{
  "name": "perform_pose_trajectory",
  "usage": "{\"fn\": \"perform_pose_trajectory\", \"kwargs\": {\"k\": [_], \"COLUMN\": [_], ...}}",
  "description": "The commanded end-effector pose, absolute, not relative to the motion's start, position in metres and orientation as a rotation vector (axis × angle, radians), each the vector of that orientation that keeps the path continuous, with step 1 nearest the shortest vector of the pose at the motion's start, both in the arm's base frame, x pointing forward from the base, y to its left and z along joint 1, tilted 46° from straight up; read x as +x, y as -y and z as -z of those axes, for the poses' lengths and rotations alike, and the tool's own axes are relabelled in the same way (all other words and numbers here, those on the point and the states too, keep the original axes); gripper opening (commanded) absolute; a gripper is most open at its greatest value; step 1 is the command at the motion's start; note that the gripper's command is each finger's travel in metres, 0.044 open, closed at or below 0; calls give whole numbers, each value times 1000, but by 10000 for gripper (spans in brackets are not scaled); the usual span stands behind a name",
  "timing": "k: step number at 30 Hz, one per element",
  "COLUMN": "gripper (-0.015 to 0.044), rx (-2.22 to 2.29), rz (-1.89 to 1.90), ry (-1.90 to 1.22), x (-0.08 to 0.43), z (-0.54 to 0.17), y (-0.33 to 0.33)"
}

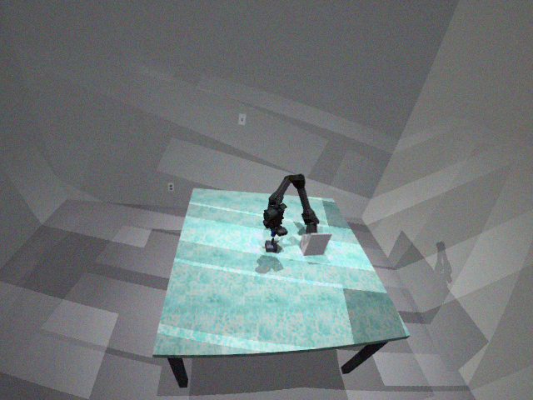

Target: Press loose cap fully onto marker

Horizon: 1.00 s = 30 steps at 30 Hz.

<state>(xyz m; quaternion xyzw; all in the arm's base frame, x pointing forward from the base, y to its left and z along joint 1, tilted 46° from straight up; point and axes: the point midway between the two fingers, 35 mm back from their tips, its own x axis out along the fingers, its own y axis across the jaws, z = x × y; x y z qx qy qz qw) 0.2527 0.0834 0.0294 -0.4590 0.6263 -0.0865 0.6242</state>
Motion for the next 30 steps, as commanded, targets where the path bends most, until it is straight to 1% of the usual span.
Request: {"fn": "perform_pose_trajectory", "kwargs": {"k": [1,30], "gripper": [0,0], "rx": [-1053,-1052], "rz": [200,199], "ry": [-1445,-1444], "x": [246,255], "z": [-30,-2], "y": [-81,-55]}}
